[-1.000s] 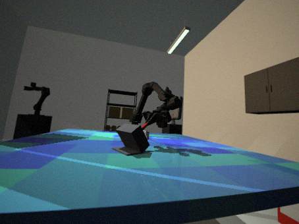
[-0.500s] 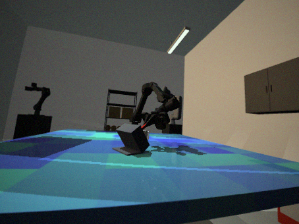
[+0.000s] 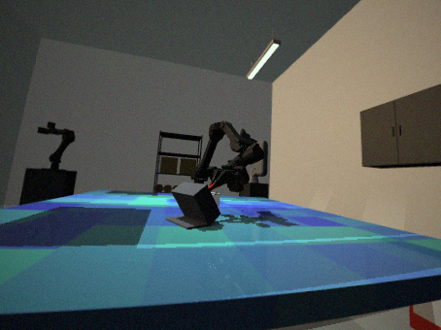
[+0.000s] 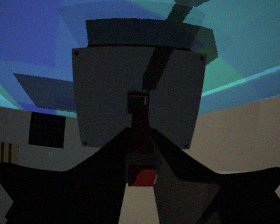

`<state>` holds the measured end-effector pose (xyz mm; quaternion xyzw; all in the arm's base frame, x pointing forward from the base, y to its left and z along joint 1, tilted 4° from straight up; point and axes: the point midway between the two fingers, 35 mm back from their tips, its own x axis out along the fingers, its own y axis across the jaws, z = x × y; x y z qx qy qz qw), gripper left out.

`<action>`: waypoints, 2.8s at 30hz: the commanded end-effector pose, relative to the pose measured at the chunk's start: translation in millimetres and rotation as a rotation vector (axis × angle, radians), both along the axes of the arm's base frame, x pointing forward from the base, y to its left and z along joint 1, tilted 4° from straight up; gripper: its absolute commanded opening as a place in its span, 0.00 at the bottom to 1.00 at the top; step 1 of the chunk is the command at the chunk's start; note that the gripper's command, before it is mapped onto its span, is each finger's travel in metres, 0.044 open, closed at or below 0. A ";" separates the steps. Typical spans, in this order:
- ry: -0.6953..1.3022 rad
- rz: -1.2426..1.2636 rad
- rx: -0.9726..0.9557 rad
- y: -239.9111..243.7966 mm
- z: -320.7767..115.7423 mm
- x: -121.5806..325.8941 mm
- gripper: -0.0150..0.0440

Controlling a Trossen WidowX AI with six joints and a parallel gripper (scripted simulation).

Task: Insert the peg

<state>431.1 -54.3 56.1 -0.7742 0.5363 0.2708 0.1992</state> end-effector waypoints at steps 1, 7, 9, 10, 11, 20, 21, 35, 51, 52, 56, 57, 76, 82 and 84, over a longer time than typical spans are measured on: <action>-0.003 -0.003 0.001 0.0 0.6 0.0 0.25; -0.003 -0.003 0.001 0.0 0.5 -0.1 0.25; -0.003 -0.003 0.001 0.0 -0.3 -0.4 0.25; -0.003 -0.003 0.001 0.0 -0.4 -0.5 0.25; -0.003 -0.003 0.001 -0.1 -0.8 -0.6 0.25; -0.003 -0.003 0.001 -2.0 -3.9 -0.5 0.25; -0.003 -0.003 0.001 -2.3 -4.3 -0.5 0.25; -0.003 -0.003 0.000 -8.2 -10.7 1.5 0.25; -0.003 -0.003 -0.001 -16.1 -17.9 4.5 0.25; -0.003 -0.003 -0.001 -16.5 -18.3 4.7 0.25; -0.003 -0.003 -0.001 -18.5 -20.0 5.5 0.25; -0.003 -0.003 -0.001 -19.1 -20.5 5.7 0.25; -0.008 -0.007 -0.002 -24.0 -23.6 7.5 0.25; -0.008 -0.007 -0.002 -24.0 -23.6 7.5 0.25; -0.008 -0.007 -0.002 -24.0 -23.6 7.5 0.34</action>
